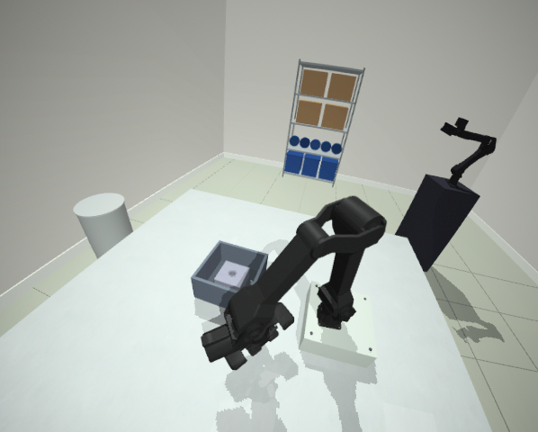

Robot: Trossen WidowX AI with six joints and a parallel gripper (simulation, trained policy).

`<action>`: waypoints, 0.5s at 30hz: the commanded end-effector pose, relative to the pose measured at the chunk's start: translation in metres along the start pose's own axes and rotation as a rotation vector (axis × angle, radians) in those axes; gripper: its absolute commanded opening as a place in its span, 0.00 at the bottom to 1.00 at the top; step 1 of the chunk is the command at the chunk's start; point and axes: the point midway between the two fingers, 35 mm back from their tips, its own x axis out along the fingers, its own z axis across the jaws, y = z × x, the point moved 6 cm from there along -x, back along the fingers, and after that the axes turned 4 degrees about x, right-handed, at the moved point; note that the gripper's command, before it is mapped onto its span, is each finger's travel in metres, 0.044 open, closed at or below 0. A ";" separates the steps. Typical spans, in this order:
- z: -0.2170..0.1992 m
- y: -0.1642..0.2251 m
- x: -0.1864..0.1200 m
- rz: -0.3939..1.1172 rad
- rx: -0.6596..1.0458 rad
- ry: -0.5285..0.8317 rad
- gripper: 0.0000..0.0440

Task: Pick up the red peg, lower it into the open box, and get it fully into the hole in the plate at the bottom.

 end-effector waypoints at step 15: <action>-0.009 -0.047 -0.064 -0.131 0.043 -0.016 0.00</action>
